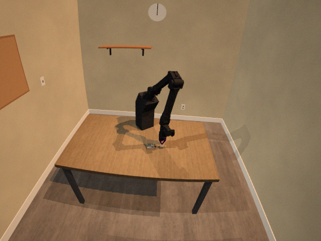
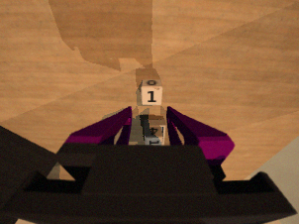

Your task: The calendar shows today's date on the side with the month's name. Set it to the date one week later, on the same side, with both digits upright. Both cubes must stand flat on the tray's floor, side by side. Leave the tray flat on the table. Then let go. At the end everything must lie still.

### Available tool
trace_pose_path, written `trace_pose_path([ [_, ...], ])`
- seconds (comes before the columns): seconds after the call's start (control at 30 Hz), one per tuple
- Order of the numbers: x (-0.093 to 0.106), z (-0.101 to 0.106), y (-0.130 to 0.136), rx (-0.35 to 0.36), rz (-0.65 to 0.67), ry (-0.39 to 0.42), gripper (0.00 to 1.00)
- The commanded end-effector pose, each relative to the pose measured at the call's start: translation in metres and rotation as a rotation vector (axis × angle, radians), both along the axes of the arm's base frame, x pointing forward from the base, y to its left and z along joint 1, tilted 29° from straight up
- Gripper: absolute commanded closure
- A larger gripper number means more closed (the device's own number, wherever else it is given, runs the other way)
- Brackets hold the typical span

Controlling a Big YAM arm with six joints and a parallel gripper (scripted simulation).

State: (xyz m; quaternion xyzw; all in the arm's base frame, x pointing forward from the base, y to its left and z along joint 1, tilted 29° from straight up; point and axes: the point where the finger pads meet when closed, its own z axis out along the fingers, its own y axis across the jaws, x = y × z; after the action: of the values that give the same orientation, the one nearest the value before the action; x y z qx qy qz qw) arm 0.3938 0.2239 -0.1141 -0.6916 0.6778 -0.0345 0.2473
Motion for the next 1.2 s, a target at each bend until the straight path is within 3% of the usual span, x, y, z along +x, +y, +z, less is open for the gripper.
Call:
trace_pose_path([
  [0.0,0.005,-0.004,0.009,0.010,0.003,-0.012,0.55],
  [0.63,0.012,-0.020,0.013,0.009,0.002,-0.010,0.55],
  [1.17,0.013,-0.018,0.013,0.010,0.002,-0.012,0.55],
])
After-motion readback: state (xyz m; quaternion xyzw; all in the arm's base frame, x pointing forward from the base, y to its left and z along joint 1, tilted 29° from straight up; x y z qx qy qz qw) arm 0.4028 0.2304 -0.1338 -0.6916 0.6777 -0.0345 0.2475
